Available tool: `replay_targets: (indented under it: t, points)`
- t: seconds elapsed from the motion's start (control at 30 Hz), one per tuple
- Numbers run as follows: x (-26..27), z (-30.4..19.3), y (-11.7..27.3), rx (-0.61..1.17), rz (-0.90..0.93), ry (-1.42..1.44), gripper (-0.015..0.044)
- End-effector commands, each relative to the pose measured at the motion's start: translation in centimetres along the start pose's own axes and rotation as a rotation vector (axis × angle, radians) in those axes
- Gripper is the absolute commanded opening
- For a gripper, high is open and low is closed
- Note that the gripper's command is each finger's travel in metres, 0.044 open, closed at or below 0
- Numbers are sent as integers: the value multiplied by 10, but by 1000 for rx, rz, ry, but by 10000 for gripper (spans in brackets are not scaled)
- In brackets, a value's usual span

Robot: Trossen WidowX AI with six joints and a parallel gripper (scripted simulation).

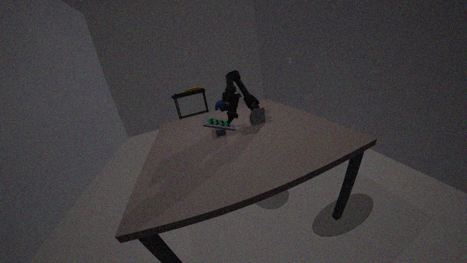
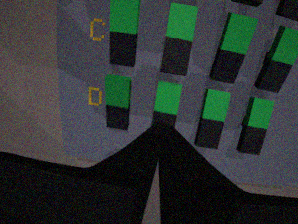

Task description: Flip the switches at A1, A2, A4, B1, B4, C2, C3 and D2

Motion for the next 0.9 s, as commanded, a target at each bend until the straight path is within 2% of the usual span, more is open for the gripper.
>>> replay_targets:
  t: [0.0, 0.87]
  points:
    - [0, 0, -1, -2, -2, 5, 0]
    - [0, 0, -4, -2, -2, 5, 0]
Point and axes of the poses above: the point midway between the two fingers, 35 mm back from their tips, its own y axis back along the fingers, its own x axis across the jaws, z = x × y, the point moved 1 cm from there along y, back along the fingers, and after that the axes turned 9 degrees about -y, right-handed, at the moved point
